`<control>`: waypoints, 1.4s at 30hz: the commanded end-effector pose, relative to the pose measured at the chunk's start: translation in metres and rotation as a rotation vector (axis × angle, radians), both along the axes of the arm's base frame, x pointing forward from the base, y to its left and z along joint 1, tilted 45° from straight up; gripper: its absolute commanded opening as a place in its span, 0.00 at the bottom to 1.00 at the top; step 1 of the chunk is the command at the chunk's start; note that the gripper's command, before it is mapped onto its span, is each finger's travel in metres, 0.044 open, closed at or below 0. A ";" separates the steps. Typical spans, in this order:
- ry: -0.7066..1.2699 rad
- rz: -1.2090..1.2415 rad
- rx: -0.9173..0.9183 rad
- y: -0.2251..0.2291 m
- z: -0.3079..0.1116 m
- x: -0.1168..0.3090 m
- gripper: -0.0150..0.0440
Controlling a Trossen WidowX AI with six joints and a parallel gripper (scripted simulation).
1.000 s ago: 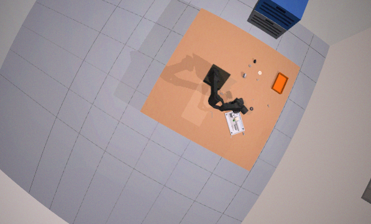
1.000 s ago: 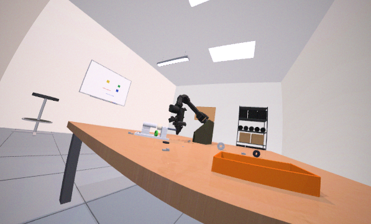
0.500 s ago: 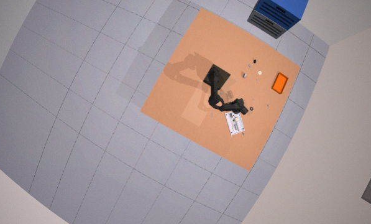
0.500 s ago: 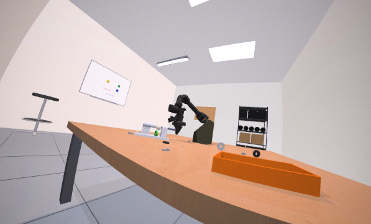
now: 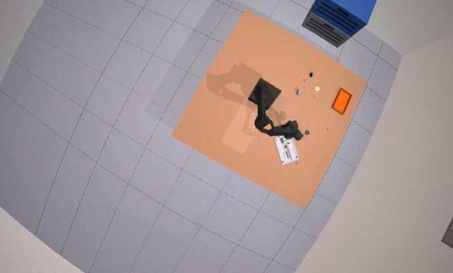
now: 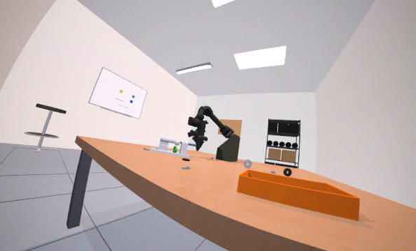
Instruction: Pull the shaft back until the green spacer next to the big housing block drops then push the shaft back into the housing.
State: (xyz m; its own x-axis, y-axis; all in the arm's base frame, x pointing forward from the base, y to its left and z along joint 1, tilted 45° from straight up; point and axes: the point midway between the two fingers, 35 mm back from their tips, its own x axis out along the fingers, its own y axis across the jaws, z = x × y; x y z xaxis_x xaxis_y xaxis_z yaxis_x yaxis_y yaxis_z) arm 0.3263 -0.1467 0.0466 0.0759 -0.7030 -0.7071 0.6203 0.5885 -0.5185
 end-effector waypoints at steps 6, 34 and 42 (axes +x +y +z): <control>-0.004 0.002 -0.002 -0.001 0.003 0.004 0.25; -0.005 0.002 -0.003 -0.005 0.007 0.010 0.25; -0.005 0.002 -0.003 -0.006 0.008 0.012 0.25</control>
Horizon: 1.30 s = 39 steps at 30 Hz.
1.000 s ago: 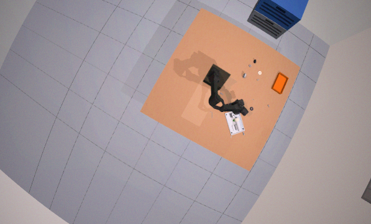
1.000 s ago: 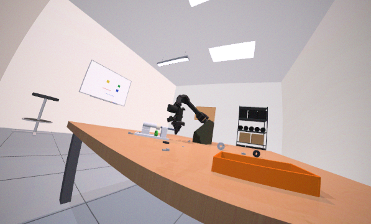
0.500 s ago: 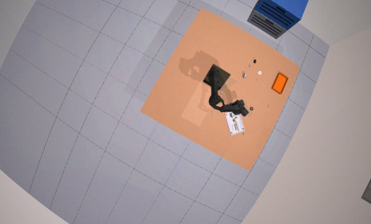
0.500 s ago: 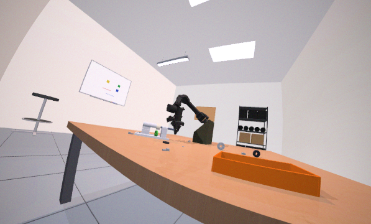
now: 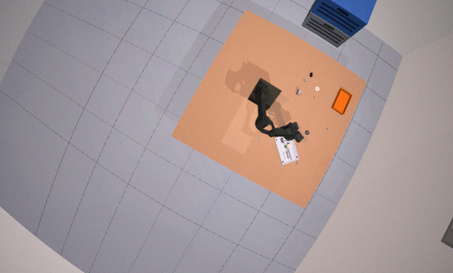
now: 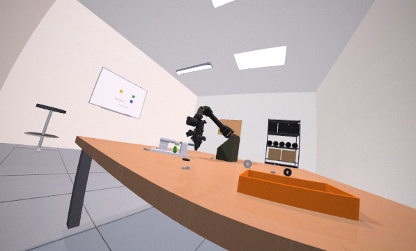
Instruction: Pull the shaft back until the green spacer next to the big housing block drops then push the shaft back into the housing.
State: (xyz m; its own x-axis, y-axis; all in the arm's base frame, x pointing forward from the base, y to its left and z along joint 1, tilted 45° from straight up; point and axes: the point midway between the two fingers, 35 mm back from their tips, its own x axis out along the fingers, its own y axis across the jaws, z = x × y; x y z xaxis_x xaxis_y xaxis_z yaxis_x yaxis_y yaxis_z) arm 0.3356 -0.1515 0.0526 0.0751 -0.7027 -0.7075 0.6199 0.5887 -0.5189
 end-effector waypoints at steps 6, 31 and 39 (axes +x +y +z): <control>-0.006 0.002 -0.003 -0.002 0.003 0.004 0.25; -0.006 0.002 -0.003 -0.004 0.007 0.010 0.25; -0.007 0.002 -0.004 -0.005 0.008 0.012 0.25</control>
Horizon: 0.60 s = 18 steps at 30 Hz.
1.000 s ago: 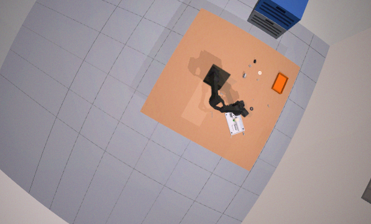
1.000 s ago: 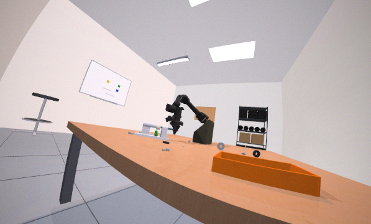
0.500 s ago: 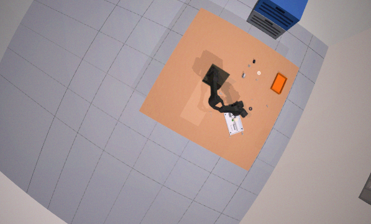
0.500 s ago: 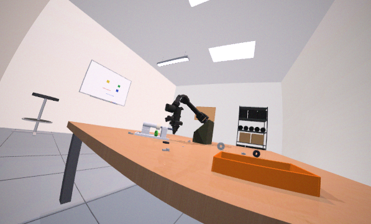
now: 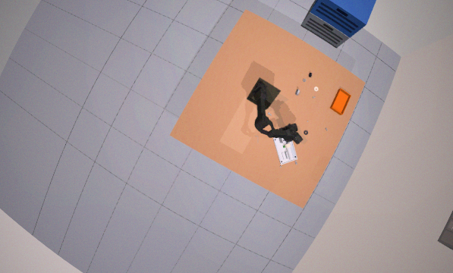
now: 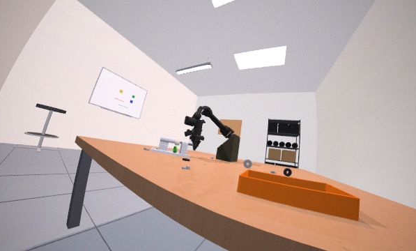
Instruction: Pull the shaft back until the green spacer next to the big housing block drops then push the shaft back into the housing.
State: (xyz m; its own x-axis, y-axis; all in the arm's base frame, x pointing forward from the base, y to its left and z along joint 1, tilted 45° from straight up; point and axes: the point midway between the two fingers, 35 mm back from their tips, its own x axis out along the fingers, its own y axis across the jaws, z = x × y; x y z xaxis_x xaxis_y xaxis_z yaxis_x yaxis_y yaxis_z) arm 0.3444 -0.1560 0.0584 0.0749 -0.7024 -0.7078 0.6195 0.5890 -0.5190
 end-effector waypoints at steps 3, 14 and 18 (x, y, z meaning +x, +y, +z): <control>-0.007 0.002 -0.004 -0.001 0.003 0.004 0.25; -0.007 0.002 -0.004 -0.003 0.004 0.006 0.25; -0.008 0.002 -0.004 -0.003 0.005 0.007 0.25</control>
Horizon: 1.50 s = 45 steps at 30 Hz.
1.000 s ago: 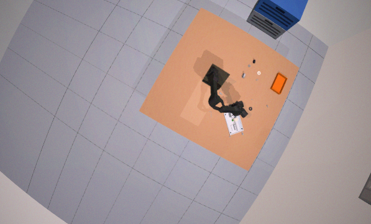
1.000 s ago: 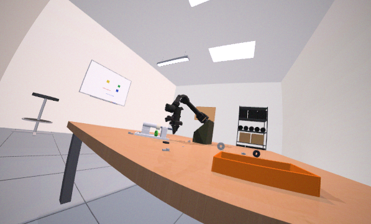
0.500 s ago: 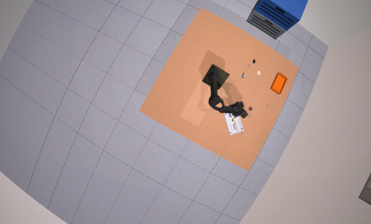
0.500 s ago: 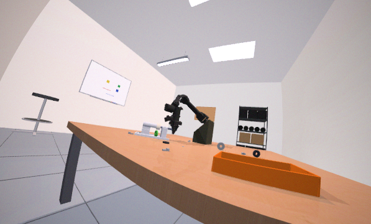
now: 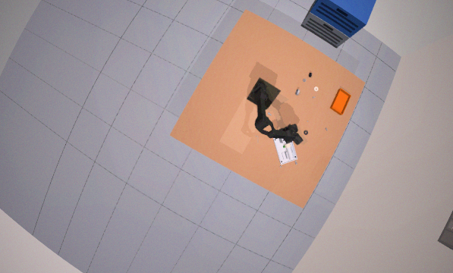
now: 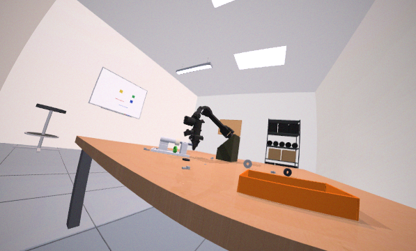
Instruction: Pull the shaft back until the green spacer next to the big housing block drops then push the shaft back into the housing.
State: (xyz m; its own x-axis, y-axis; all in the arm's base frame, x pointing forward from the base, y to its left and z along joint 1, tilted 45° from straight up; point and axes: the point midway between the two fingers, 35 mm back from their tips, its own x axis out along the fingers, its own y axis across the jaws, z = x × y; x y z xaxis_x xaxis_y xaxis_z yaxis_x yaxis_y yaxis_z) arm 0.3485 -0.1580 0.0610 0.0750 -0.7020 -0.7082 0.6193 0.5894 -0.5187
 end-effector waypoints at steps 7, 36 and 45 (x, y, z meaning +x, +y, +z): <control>-0.008 0.001 -0.005 -0.002 0.003 0.005 0.25; -0.008 0.001 -0.005 -0.005 0.008 0.011 0.25; -0.009 0.001 -0.005 -0.006 0.009 0.013 0.25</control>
